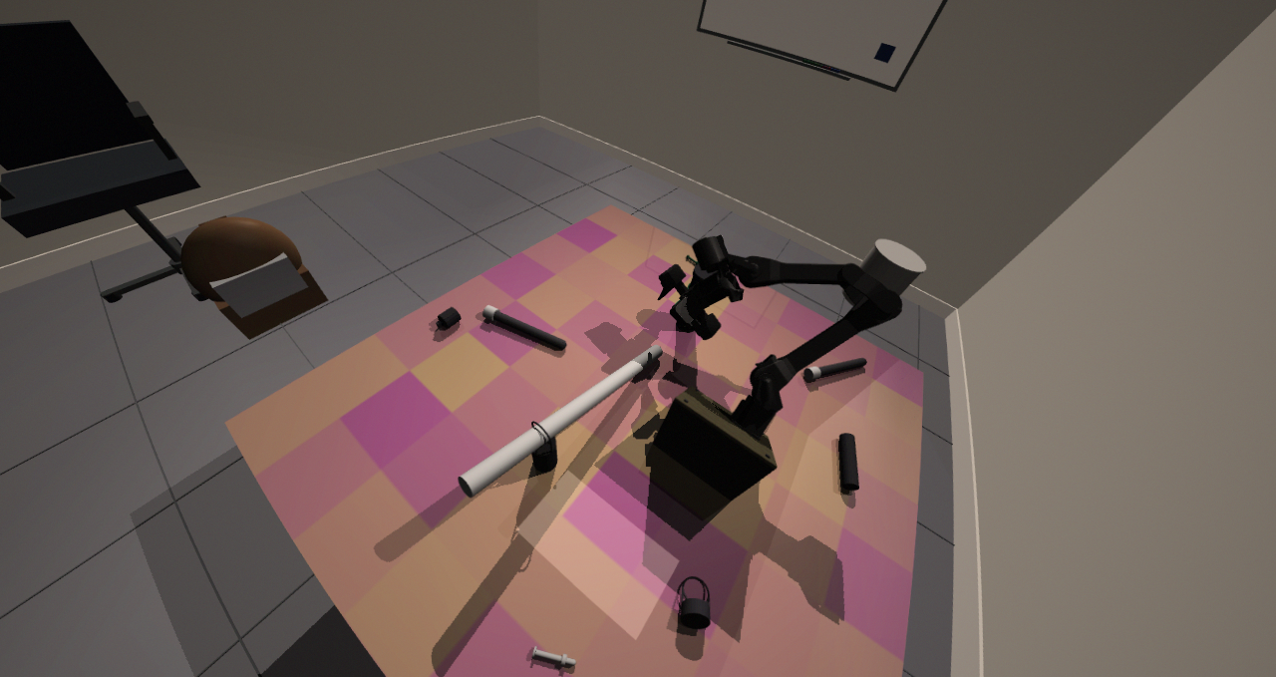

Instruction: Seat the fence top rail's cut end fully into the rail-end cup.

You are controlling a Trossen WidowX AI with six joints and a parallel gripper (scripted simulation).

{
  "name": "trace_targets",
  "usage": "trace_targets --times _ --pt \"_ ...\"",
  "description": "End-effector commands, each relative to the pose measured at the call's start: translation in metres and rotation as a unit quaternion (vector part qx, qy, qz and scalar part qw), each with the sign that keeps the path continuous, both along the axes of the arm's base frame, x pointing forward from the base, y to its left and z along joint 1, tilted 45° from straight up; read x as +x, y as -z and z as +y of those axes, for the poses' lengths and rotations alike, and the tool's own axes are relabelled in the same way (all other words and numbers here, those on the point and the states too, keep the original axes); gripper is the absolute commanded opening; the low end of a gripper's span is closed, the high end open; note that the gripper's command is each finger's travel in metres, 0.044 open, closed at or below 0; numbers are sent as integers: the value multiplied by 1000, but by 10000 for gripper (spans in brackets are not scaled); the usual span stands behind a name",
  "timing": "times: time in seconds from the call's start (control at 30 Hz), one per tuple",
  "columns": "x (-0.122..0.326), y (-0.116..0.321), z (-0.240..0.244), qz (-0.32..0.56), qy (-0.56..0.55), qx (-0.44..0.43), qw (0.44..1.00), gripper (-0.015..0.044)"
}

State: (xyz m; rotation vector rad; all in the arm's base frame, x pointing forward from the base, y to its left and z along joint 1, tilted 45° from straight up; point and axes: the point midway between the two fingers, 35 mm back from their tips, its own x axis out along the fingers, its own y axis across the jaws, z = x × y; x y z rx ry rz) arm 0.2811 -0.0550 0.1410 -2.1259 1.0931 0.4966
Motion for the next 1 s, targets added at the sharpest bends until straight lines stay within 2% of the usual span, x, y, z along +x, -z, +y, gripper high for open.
trace_targets --times 0.0,0.33,0.53,0.73,0.97 --pt "0 0 10 -1 3 0 1000 440" --pt "-3 0 29 -5 4 2 1000 440" --pt "-2 7 61 -81 105 108 985 440" --pt "-6 12 97 -170 219 209 938 440" --pt "-15 16 138 -281 336 309 844 440"
